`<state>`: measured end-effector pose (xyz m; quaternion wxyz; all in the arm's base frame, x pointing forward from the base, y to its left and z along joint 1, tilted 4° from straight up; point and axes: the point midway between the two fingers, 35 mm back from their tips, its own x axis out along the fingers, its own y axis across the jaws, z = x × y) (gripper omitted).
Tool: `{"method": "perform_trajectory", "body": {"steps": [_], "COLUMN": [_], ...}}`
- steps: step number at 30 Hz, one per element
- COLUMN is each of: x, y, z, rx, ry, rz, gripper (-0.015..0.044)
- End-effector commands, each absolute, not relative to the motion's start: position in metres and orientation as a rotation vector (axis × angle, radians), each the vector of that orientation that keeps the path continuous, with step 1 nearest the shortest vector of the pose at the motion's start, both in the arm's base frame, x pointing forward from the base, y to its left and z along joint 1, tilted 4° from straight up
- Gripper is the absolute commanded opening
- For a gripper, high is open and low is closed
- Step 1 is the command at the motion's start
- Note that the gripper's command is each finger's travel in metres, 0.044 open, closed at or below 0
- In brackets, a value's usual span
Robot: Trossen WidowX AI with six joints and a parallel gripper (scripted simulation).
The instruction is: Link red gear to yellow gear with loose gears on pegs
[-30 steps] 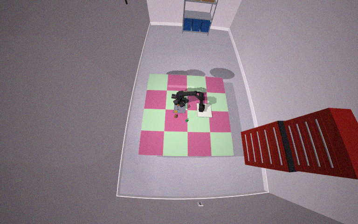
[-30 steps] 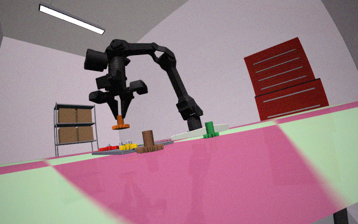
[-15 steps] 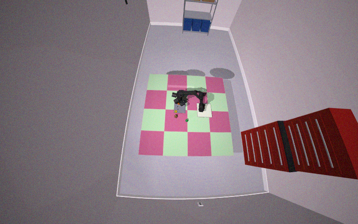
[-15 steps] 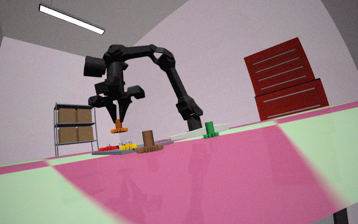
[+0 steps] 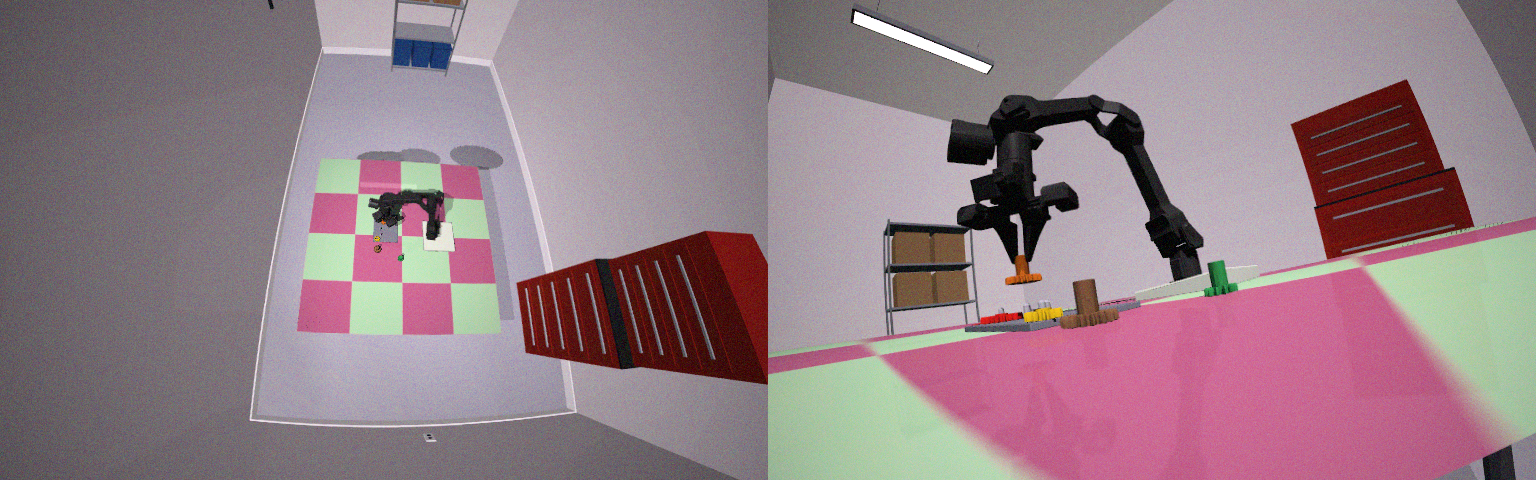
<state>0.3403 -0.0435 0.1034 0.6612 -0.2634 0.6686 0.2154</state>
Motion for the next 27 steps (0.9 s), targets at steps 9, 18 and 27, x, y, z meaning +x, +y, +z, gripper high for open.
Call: {"method": "perform_trajectory", "body": {"steps": [9,18,27], "x": [0.34,0.34,0.34], "y": [-0.045,-0.046,-0.047], "z": [0.093,0.079,0.066], "rx": [-0.692,-0.726,-0.62], "ry": [1.497,1.488,1.514], "rz": [0.581,0.616,0.508], "gripper": [0.0,0.0,0.0]}}
